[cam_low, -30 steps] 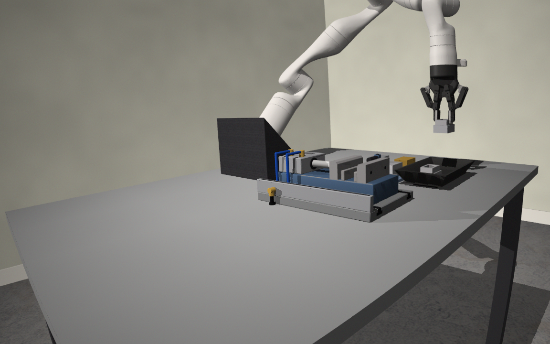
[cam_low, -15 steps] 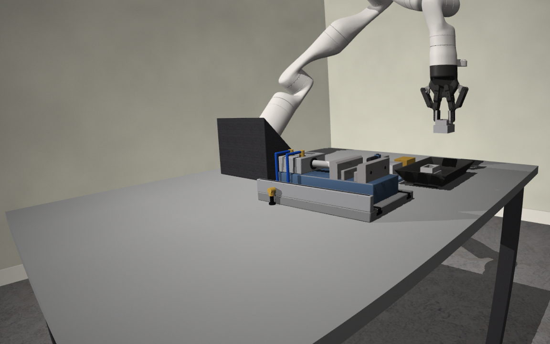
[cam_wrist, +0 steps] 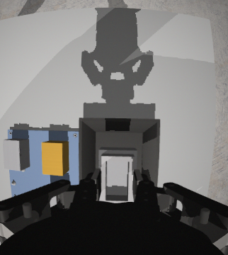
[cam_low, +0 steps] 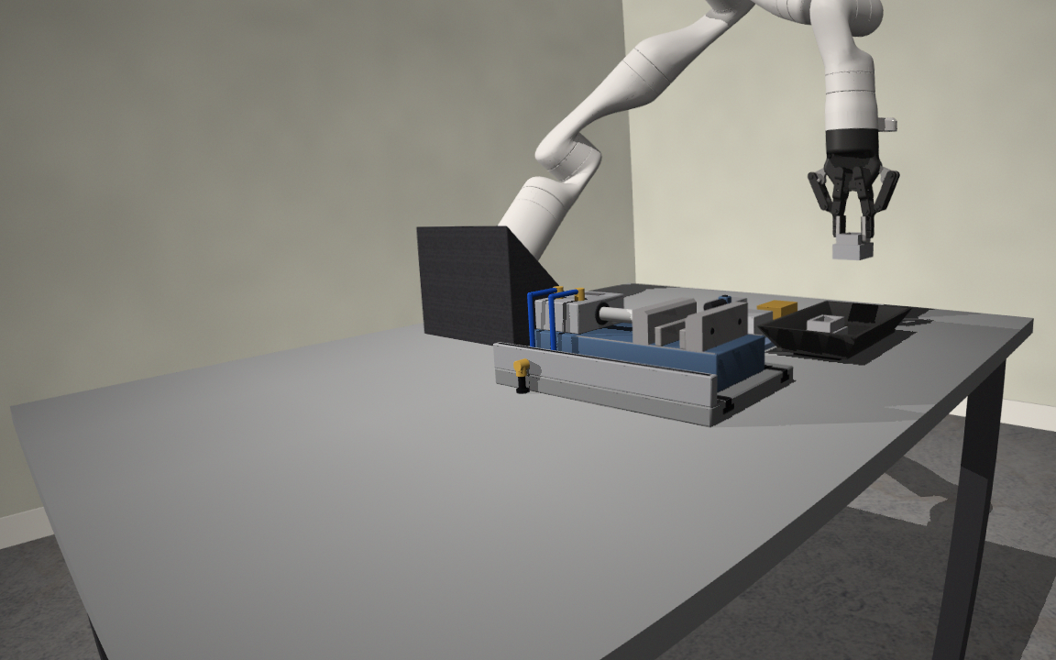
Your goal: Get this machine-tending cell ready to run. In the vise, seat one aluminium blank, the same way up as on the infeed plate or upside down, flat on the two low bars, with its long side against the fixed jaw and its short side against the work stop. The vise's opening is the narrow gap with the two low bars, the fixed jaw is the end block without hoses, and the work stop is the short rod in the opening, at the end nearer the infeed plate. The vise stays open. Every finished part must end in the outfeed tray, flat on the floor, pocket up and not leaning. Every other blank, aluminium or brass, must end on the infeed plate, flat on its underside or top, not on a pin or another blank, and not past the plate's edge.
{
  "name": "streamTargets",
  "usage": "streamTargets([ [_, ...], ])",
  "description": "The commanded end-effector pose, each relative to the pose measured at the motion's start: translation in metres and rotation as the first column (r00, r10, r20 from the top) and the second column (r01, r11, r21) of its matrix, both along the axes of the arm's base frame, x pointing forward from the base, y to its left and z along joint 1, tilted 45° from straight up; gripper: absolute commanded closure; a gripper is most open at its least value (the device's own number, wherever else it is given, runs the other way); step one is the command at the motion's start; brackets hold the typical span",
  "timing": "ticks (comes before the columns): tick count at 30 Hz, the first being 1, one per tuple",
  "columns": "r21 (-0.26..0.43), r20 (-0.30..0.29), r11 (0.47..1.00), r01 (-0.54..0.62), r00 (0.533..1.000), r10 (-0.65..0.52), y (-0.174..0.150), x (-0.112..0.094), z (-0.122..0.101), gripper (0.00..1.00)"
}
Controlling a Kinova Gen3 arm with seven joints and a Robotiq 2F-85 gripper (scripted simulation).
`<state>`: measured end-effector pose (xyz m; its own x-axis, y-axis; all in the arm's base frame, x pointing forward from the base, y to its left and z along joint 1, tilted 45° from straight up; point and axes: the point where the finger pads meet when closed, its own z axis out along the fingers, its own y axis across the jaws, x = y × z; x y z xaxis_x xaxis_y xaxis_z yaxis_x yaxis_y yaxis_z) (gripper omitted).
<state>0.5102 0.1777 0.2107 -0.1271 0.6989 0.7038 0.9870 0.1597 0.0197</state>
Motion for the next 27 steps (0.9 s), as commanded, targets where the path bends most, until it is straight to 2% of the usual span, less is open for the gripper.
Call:
streamTargets([
  [1,0.0,-0.001,1.0,0.0,1.0,0.0,0.002,0.0,-0.002,1.0],
  [27,0.0,-0.001,1.0,0.0,1.0,0.0,0.029,-0.004,-0.029,1.0],
])
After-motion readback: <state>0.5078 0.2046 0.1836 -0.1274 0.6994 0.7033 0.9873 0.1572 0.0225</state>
